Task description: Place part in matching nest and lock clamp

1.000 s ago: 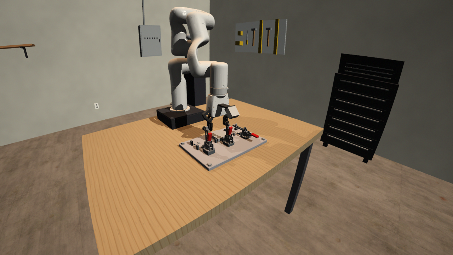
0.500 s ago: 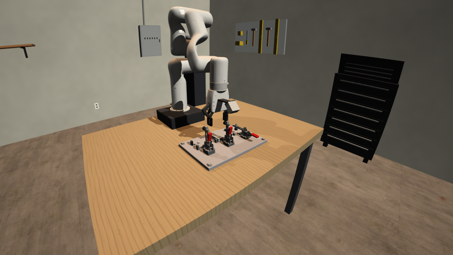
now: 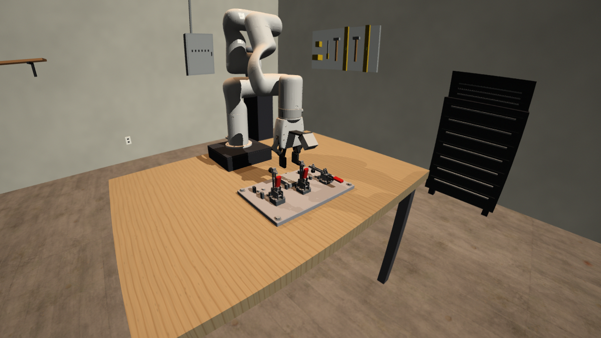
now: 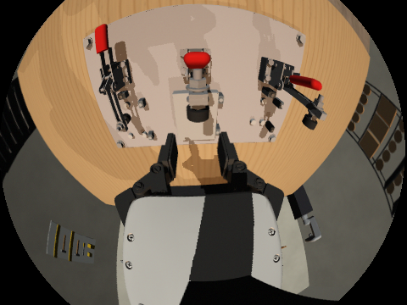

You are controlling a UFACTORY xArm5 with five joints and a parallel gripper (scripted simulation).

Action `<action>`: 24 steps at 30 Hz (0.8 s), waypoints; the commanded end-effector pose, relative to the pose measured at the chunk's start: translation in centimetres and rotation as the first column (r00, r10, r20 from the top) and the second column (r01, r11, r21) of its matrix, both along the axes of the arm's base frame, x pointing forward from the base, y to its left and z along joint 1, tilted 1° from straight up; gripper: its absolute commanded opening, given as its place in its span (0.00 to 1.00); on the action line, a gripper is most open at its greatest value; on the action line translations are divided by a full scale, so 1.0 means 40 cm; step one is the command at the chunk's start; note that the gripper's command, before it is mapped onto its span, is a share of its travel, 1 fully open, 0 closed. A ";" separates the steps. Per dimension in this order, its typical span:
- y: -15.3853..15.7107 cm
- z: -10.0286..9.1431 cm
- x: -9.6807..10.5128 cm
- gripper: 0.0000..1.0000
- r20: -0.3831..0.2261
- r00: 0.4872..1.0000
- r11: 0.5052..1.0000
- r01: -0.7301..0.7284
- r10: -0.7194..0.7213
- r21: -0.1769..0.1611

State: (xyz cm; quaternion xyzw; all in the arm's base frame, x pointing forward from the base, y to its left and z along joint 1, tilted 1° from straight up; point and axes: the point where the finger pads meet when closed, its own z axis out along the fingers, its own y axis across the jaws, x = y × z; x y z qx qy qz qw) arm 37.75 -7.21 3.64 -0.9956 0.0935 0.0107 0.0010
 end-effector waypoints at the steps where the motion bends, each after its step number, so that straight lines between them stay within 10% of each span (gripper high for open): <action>1: -0.001 0.017 0.003 0.47 0.003 1.000 1.000 0.000 0.000 -0.001; 14: -0.005 0.248 0.007 0.47 0.003 1.000 1.000 0.000 0.000 -0.001; 24: -0.006 0.277 0.007 0.47 0.003 1.000 1.000 0.000 0.000 -0.001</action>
